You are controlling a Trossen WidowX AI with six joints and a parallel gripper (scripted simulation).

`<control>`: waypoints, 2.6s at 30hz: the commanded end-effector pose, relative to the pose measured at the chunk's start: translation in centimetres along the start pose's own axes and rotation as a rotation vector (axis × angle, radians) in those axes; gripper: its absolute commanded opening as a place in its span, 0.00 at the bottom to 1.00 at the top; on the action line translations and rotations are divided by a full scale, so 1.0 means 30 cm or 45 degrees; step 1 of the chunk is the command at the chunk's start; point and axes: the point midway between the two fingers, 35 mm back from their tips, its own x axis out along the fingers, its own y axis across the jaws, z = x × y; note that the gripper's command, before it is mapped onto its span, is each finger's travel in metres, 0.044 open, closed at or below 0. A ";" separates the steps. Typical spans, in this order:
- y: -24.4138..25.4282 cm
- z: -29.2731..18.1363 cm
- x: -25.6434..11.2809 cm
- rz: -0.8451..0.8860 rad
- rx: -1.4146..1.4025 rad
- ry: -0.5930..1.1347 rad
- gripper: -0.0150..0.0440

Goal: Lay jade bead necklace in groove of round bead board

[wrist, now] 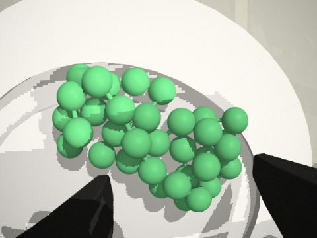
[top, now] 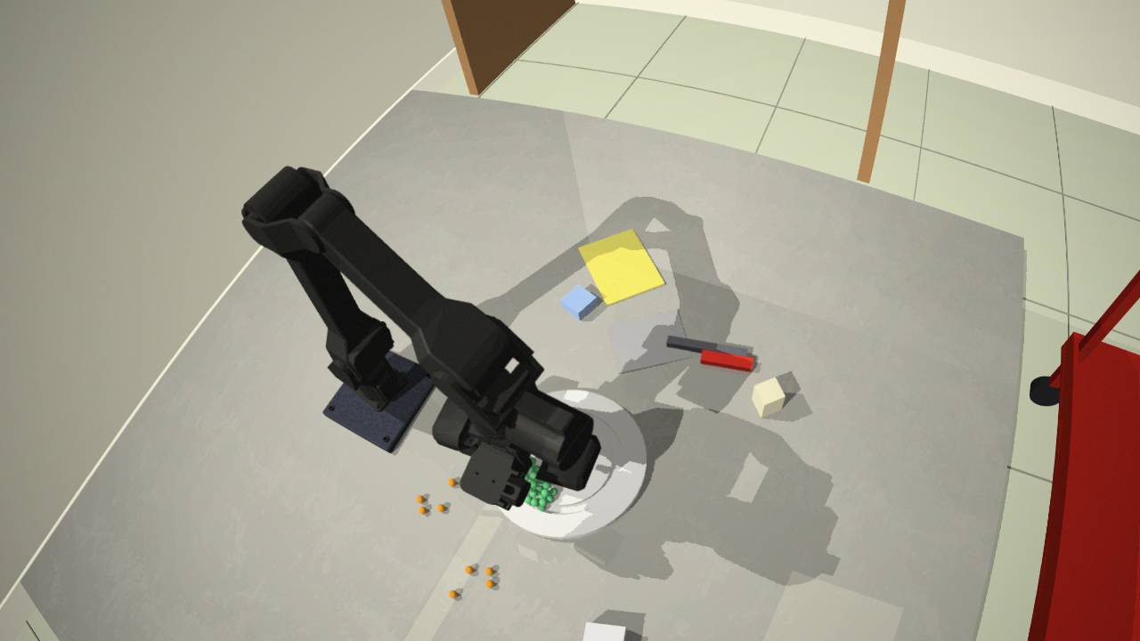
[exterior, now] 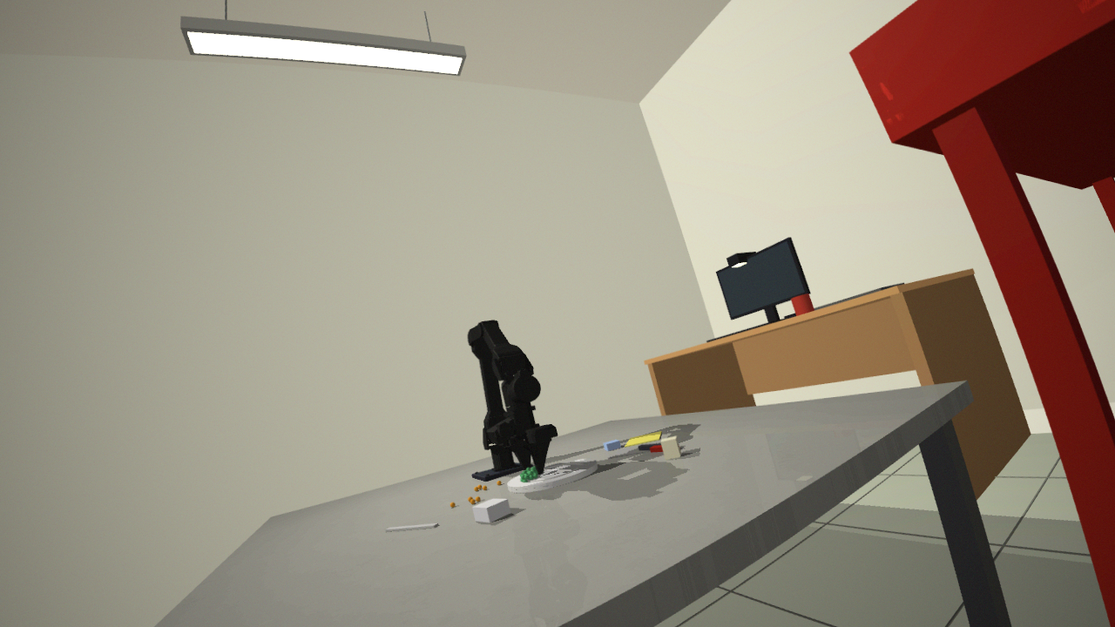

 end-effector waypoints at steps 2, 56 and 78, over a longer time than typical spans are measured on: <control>0.001 0.000 -0.002 0.002 0.000 0.000 0.47; -0.011 -0.109 -0.015 -0.004 -0.007 0.001 0.25; -0.010 -0.109 -0.025 -0.001 -0.014 0.001 1.00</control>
